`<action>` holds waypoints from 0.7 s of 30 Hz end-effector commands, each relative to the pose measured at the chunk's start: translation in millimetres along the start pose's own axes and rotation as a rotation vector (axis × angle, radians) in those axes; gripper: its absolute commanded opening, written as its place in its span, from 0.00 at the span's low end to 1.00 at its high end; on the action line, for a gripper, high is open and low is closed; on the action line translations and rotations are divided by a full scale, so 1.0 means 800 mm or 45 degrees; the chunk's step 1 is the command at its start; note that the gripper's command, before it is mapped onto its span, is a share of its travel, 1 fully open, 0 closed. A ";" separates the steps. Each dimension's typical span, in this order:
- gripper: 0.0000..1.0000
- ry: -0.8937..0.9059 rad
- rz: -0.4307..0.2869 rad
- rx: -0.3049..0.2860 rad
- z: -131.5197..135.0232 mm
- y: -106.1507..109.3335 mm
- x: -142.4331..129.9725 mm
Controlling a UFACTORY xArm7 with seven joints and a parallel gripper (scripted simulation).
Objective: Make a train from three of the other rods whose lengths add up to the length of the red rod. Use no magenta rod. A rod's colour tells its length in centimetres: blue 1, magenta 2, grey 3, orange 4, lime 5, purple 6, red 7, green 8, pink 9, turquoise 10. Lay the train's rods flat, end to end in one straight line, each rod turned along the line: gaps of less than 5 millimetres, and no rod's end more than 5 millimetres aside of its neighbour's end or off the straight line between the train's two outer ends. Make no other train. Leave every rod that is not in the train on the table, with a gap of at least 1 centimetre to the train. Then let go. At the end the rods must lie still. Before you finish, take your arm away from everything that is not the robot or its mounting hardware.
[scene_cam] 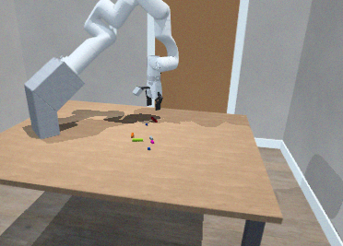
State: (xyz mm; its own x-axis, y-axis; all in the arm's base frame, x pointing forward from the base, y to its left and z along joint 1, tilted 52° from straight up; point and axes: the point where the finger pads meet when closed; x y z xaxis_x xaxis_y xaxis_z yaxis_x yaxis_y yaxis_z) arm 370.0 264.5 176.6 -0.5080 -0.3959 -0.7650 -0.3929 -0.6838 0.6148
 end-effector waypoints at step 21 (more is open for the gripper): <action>1.00 0.260 0.005 -0.005 -0.005 0.002 0.014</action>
State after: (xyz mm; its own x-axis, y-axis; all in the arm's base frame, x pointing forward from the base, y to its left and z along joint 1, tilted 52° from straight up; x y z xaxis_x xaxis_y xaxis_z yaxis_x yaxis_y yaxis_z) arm 368.8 262.1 173.9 -0.4580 -0.4370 -0.7741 -0.3908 -0.6832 0.6169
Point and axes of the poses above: the point where the finger pads meet when closed, its own y axis back along the fingers, its own z axis across the jaws, x = y × z, and after that the axes turned 8 degrees about -y, right-handed
